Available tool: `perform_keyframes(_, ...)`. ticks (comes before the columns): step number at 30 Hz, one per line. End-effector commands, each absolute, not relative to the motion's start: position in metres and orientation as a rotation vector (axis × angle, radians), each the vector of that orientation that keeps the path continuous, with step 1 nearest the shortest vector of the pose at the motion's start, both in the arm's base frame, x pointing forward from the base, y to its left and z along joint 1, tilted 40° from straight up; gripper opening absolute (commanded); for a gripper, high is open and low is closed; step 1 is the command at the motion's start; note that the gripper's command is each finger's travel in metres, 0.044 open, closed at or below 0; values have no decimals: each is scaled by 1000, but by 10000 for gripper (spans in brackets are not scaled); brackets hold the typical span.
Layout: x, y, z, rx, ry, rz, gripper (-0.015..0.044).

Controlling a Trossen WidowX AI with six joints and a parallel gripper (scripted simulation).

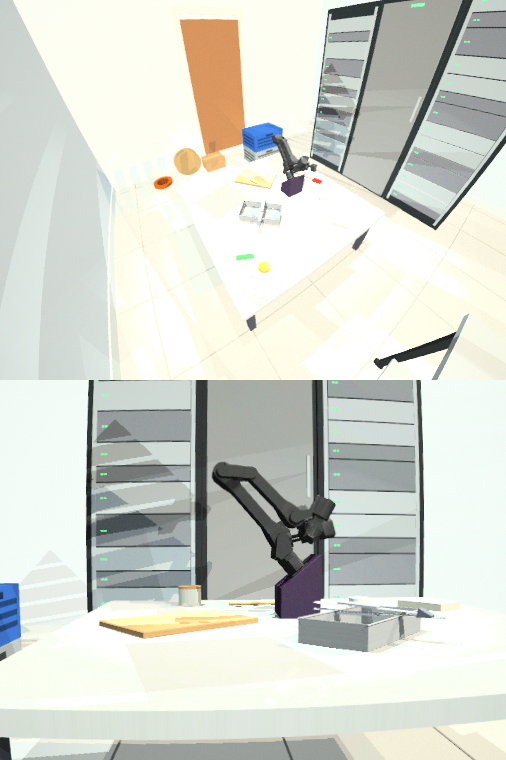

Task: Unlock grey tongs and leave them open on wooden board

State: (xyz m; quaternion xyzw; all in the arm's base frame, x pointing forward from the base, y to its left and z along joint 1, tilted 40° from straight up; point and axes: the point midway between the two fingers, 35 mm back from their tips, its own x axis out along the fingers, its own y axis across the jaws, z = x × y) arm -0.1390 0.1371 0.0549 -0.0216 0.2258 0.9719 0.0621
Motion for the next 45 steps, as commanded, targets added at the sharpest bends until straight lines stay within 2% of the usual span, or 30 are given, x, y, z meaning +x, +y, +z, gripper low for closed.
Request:
perform_keyframes(1, -138, 139, 54, -76, 685, 2928, 374)
perform_keyframes(5, -127, 164, 39, -187, 707, 2810, 269)
perform_keyframes(6, -121, 174, 33, -233, 719, 2759, 260)
perform_keyframes(15, -18, 254, -37, -660, 861, 2149, 260)
perform_keyframes(23, 102, 264, -86, -894, 1039, 1594, 260)
perform_keyframes(32, 231, 217, -116, -1126, 1200, 1007, 260)
perform_keyframes(39, 328, 141, -119, -1353, 1324, 471, 260)
perform_keyframes(45, 389, 65, -104, -1554, 1411, 25, 260)
